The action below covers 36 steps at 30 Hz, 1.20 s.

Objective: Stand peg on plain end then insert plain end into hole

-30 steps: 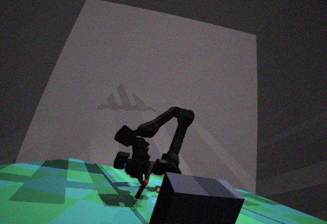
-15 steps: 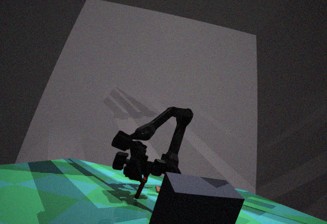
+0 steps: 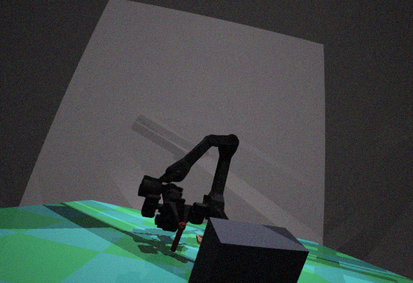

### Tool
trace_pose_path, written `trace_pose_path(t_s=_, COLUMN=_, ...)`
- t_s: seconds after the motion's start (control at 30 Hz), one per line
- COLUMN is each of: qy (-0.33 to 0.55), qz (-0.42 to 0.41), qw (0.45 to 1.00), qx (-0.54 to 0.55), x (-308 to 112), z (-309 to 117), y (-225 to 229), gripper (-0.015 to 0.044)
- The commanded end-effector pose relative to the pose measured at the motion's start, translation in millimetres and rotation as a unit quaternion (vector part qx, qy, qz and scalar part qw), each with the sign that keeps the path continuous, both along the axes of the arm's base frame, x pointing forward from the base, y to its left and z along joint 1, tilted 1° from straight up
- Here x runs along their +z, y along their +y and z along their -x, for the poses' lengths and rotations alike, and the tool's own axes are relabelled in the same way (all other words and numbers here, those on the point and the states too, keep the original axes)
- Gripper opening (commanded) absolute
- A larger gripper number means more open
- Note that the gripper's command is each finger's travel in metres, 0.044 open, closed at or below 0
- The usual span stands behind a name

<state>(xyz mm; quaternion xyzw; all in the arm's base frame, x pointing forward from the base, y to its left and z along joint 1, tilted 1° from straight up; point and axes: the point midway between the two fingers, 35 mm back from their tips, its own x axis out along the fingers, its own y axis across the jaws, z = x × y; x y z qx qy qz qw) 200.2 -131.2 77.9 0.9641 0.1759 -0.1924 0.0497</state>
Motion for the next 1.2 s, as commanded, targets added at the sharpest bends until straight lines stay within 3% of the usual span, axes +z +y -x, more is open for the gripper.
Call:
trace_pose_path(t_s=0.0, qy=-0.016, qz=-0.011, qw=1.000, qx=0.000, x=-1, z=2, y=-1, gripper=0.0049)
trace_pose_path(t_s=0.57, qy=-0.084, qz=-0.037, qw=0.996, qx=0.002, x=-4, z=13, y=-4, gripper=0.0049)
trace_pose_path(t_s=1.17, qy=-0.074, qz=-0.032, qw=0.997, qx=0.001, x=-7, z=13, y=-4, gripper=0.0049)
